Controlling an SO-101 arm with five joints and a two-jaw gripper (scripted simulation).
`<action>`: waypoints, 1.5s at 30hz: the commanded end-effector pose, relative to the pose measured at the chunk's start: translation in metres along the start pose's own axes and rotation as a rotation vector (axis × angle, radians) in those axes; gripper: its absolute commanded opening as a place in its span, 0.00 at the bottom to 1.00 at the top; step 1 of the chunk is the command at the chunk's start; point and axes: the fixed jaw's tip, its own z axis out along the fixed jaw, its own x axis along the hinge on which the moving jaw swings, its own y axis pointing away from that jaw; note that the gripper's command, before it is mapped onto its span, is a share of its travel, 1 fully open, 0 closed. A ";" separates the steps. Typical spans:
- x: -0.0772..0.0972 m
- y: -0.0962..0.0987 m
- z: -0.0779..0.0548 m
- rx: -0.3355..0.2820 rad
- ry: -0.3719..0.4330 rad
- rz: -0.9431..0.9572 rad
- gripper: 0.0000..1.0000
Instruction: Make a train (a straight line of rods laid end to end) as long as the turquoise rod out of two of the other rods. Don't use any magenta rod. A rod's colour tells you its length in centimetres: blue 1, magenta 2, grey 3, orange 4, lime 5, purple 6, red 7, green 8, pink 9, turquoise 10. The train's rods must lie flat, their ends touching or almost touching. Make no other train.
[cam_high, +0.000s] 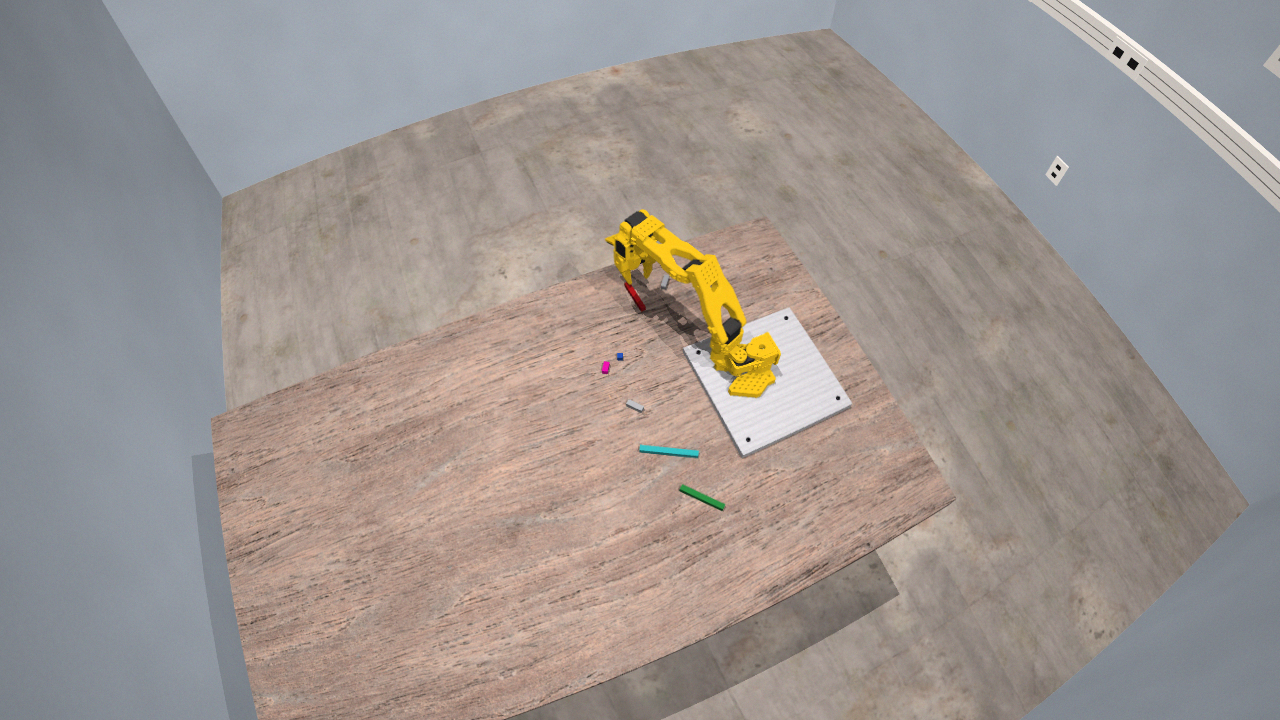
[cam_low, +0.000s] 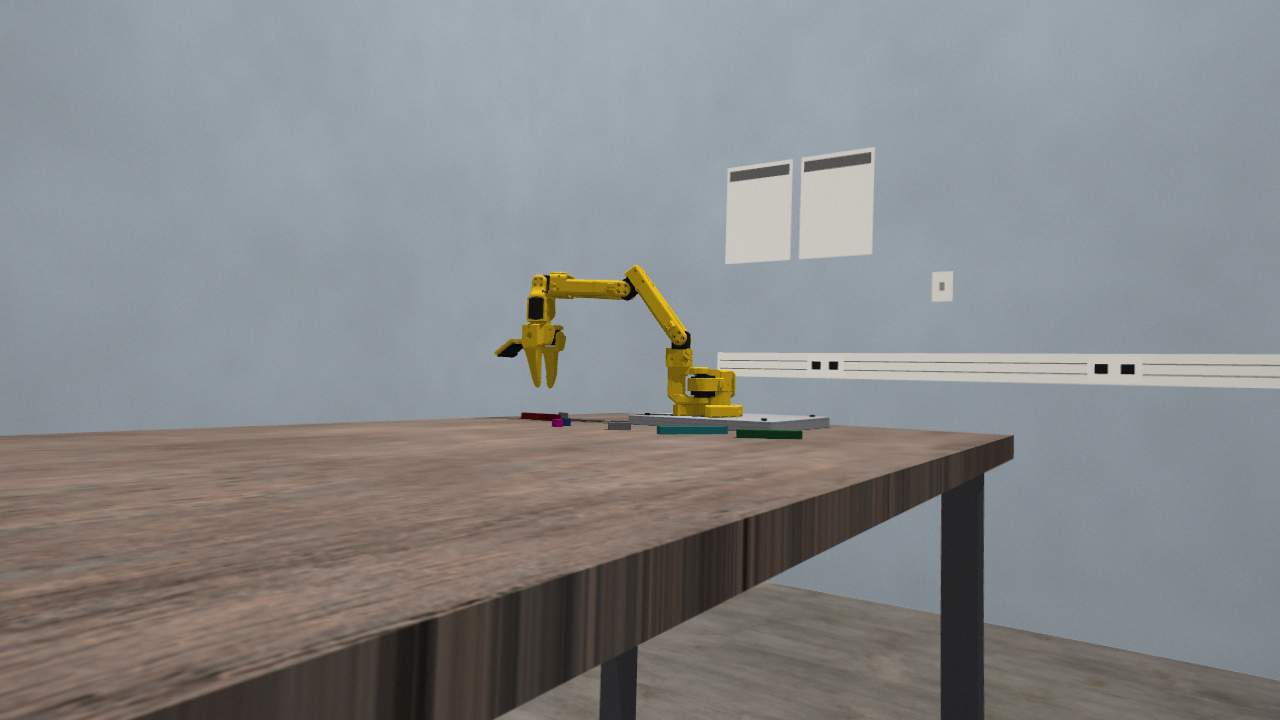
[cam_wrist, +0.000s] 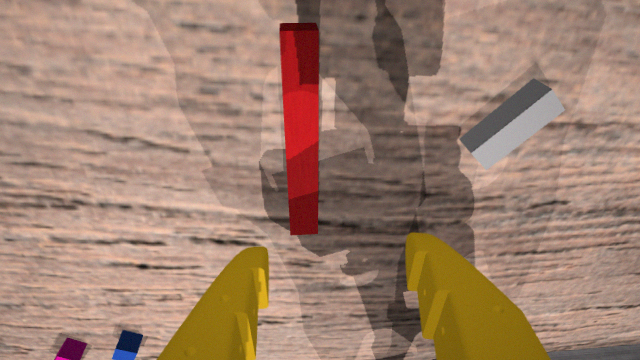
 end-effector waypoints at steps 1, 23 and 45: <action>0.001 -0.002 0.003 0.004 0.017 0.002 0.19; -0.001 -0.002 0.021 0.004 0.017 0.002 0.19; 0.001 -0.002 0.052 0.004 0.017 0.002 0.19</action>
